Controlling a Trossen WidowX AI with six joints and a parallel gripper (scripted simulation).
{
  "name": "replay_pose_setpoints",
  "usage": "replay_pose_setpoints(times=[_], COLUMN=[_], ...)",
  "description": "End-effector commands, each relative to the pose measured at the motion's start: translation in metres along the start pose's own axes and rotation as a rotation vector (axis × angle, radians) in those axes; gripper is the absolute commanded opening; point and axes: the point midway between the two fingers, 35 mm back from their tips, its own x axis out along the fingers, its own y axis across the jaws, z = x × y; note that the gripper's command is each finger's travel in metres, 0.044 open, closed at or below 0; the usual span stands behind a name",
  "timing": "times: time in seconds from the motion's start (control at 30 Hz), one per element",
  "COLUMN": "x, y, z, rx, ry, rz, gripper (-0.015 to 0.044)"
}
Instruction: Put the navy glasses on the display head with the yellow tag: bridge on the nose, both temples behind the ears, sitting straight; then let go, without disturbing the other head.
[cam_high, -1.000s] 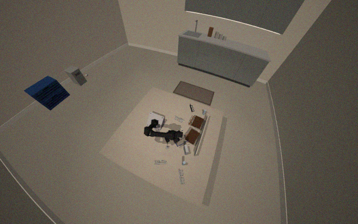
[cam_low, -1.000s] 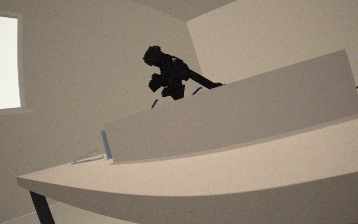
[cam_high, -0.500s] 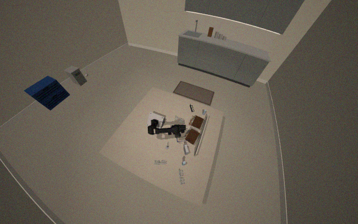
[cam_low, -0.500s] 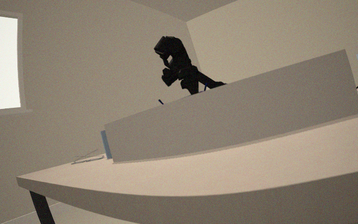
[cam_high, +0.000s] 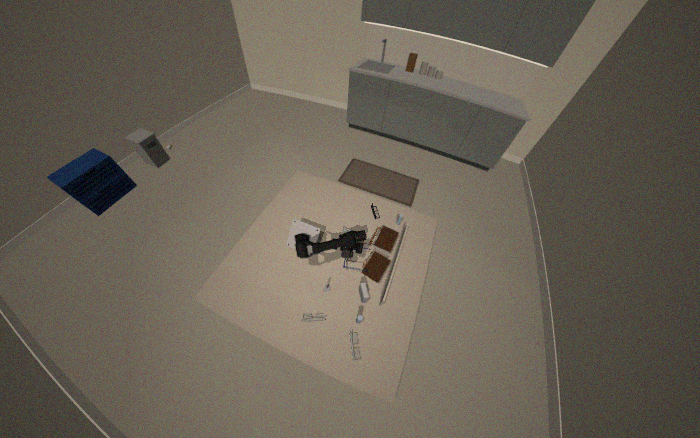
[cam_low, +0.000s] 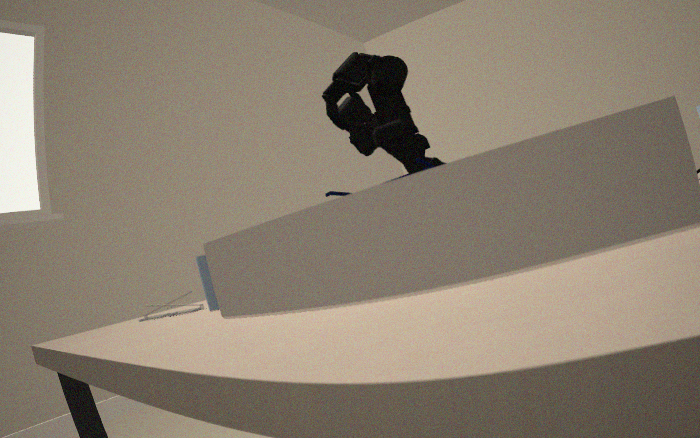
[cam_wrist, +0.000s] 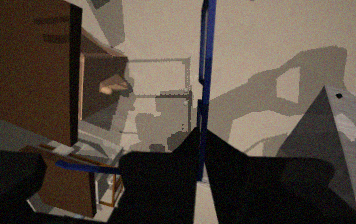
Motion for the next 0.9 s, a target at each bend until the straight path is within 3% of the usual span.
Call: replay_pose_setpoints(times=[0.0,0.47,0.87], x=[0.002,0.007,0.019], y=[-0.002,-0.014,-0.016], z=[-0.02,-0.078,-0.078], rx=[0.088,0.391,0.41], ry=[-0.01,-0.063,-0.08], rz=[-0.006,0.002,0.001], gripper=[0.0,0.0,0.0])
